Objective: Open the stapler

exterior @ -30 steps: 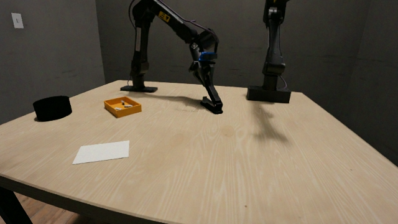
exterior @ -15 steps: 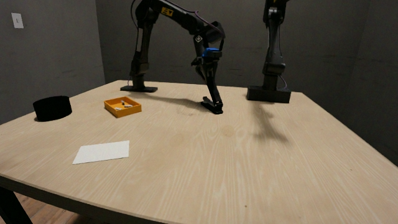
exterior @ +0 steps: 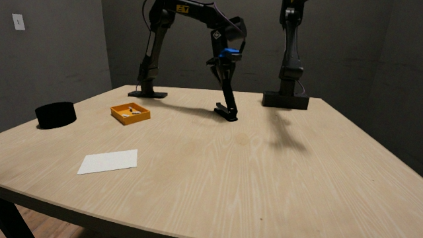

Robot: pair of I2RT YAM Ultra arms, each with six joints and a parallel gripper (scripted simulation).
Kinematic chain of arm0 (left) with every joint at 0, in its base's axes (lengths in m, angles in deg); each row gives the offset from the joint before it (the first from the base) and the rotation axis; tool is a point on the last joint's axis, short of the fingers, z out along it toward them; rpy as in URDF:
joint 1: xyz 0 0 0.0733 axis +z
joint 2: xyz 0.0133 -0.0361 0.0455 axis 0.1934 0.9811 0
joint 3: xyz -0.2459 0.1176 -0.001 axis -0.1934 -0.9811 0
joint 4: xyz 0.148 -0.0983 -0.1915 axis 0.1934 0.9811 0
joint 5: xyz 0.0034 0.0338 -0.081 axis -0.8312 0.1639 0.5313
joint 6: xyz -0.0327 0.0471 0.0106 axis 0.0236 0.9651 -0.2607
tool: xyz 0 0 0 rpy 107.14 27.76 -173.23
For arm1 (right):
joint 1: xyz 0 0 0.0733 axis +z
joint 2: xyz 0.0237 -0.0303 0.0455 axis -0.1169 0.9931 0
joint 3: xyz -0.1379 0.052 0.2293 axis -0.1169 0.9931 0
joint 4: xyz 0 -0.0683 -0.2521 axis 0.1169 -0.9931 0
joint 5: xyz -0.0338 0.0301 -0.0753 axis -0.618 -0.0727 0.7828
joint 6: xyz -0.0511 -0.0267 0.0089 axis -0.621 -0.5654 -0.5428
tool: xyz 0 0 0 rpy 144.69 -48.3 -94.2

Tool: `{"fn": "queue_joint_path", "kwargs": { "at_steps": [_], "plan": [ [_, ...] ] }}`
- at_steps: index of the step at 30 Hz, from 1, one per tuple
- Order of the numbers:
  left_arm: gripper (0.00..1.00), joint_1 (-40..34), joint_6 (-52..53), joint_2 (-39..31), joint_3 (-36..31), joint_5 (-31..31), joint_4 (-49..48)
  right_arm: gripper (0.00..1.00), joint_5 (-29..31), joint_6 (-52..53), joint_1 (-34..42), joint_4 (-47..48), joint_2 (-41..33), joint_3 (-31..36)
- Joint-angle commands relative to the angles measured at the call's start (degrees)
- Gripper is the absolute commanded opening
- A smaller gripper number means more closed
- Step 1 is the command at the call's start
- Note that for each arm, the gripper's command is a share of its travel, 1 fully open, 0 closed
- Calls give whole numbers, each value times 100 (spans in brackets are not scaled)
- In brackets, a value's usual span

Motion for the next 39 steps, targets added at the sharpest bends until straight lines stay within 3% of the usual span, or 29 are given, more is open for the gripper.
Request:
{"fn": "queue_joint_path", "kwargs": {
  "at_steps": [1, 11, 28, 30, 31, 39],
  "plan": [
    [57, 65, 37, 53, -66, 38, -41, 21, -252, -119, -135, -620, 177, -625],
    [57, 65, 37, 53, -66, 38, -41, 21, -586, -242, -322, -1685, 887, -1942],
    [57, 65, 37, 53, -66, 38, -41, 21, -552, -232, -312, -1797, 916, -2080],
    [57, 65, 37, 53, -66, 38, -41, 44, -547, -231, -312, -1798, 916, -2081],
    [57, 65, 37, 53, -66, 38, -41, 47, -546, -231, -312, -1799, 917, -2082],
    [57, 65, 37, 53, -66, 38, -41, 47, -488, -240, -272, -1930, 888, -2201]
  ]
}}
